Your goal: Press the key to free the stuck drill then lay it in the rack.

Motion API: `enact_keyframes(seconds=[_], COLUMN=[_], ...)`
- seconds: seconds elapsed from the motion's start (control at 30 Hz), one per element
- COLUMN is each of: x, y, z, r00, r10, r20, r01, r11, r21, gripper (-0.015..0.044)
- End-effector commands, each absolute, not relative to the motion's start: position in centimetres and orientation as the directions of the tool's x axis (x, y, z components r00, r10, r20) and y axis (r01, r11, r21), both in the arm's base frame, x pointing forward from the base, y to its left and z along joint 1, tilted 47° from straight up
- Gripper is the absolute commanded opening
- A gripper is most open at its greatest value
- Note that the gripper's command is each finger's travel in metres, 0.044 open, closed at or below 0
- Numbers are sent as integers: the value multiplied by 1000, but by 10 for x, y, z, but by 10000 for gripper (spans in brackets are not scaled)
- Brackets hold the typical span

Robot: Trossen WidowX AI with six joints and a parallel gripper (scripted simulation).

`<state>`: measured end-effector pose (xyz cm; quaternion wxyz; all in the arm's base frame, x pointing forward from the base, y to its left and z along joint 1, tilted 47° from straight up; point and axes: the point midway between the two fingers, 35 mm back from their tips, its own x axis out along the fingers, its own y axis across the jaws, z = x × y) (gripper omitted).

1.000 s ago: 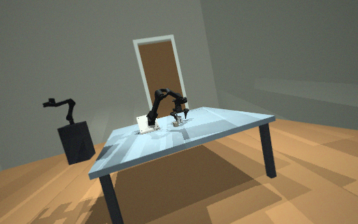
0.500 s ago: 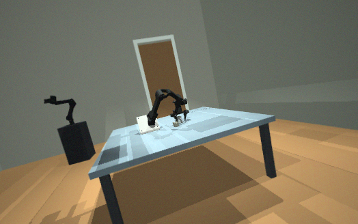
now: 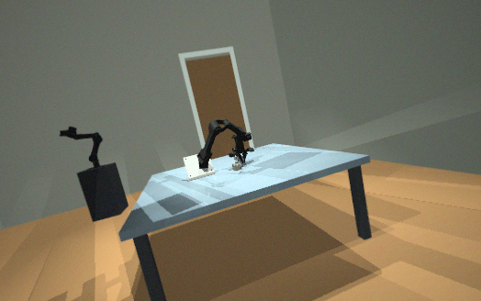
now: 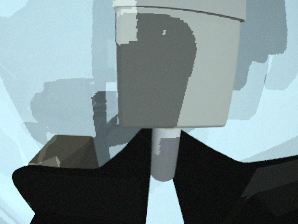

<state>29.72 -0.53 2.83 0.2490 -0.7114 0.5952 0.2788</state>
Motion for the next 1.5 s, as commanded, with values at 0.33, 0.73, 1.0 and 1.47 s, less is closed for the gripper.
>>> enact_keyframes(seconds=[0.33, 0.73, 1.0, 1.47], x=[298, 299, 300, 301], y=[-9, -16, -23, -32], z=[33, 41, 51, 59], r00=[136, 136, 136, 128], r10=[-713, -713, -714, -713], r20=[-688, -687, -687, -690], r01=[-985, -985, -985, -986], r11=[-171, -171, -171, -167], r21=[-18, -18, -18, -10], gripper=[0, 0, 0, 26])
